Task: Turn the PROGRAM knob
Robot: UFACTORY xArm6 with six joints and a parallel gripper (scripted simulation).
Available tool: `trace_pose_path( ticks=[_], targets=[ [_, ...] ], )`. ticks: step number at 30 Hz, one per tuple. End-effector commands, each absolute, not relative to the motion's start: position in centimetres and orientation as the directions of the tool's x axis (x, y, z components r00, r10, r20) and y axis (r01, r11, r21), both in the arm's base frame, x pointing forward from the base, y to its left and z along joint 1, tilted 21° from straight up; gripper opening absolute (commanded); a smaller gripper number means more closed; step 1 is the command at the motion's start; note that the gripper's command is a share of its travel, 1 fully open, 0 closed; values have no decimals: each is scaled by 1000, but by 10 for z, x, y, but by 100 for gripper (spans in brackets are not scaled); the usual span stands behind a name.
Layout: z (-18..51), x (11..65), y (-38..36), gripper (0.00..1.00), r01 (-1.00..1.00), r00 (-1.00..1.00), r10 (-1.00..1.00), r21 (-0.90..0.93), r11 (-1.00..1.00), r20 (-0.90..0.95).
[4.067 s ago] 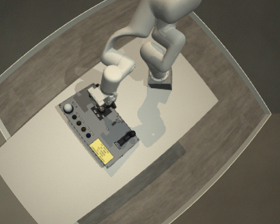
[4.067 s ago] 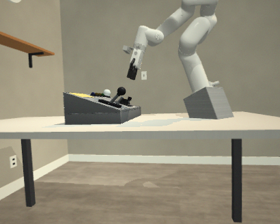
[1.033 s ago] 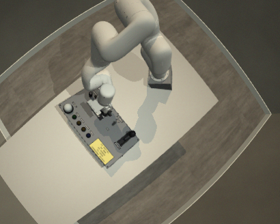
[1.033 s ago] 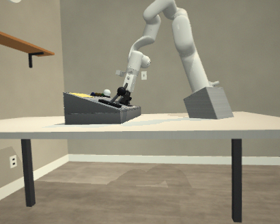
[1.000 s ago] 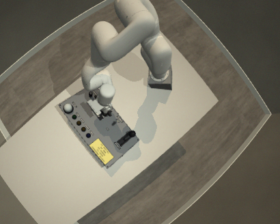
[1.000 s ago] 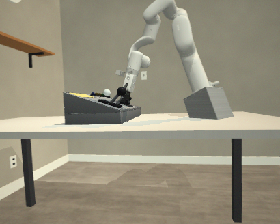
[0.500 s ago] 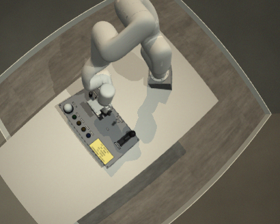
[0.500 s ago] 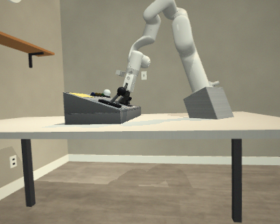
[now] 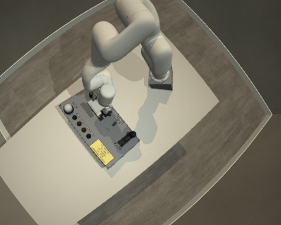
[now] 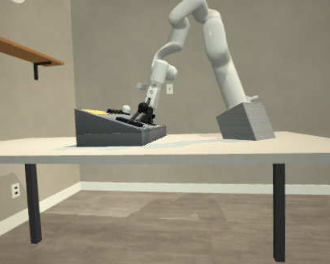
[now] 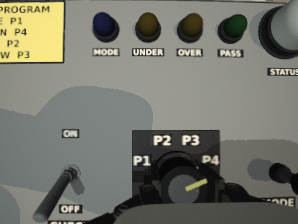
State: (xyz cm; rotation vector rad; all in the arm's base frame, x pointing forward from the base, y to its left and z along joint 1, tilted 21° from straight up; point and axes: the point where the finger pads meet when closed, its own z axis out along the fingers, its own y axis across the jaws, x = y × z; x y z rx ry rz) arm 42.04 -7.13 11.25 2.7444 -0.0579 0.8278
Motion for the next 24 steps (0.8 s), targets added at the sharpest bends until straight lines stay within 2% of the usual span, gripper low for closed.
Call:
trace_pose_path(
  ticks=[1, 24],
  targets=[
    [113, 421, -71, 0, -116, 834, 41, 248, -962, 550],
    [113, 421, -71, 0, -111, 835, 46, 251, -961, 548]
  ],
)
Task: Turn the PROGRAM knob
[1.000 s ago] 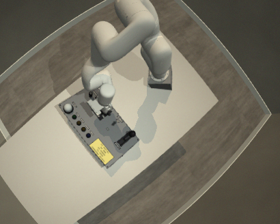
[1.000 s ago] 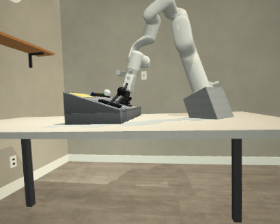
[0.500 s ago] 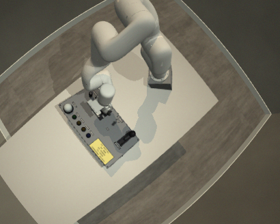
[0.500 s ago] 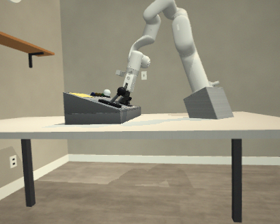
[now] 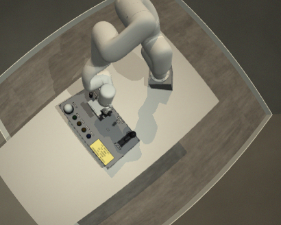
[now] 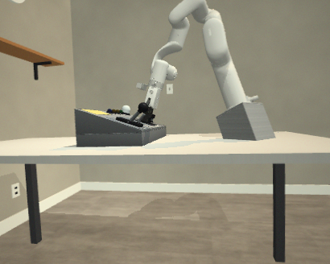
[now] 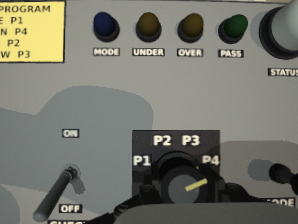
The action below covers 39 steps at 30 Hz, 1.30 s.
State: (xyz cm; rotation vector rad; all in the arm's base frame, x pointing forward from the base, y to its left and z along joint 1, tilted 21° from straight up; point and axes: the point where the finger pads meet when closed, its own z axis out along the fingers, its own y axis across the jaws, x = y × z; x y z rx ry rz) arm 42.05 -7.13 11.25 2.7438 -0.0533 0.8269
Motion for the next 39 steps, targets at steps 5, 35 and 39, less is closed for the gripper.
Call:
trace_pose_path(
  ticks=[5, 35, 39],
  targets=[
    [113, 421, -71, 0, -106, 836, 52, 254, -961, 547],
    [113, 421, -71, 0, 87, 838, 270, 372, -924, 474],
    [113, 421, -71, 0, 112, 835, 298, 387, -915, 463]
  ],
)
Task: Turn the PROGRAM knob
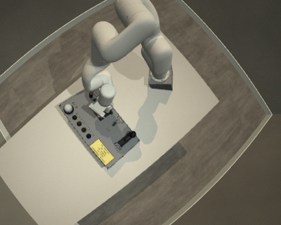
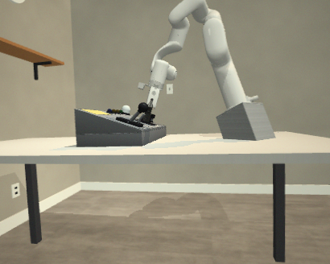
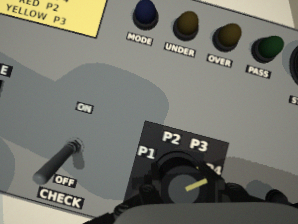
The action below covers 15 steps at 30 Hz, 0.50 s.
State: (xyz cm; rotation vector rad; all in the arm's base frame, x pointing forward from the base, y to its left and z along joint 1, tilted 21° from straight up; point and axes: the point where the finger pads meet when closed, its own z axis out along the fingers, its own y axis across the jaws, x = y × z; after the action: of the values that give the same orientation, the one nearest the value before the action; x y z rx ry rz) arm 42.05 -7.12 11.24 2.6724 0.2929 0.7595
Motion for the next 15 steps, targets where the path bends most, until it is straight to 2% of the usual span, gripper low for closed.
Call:
trace_pose_path(
  ticks=[1, 15],
  targets=[
    [113, 421, -71, 0, 126, 833, 312, 394, -911, 456],
    [113, 421, -71, 0, 341, 770, 542, 501, -796, 336]
  ],
)
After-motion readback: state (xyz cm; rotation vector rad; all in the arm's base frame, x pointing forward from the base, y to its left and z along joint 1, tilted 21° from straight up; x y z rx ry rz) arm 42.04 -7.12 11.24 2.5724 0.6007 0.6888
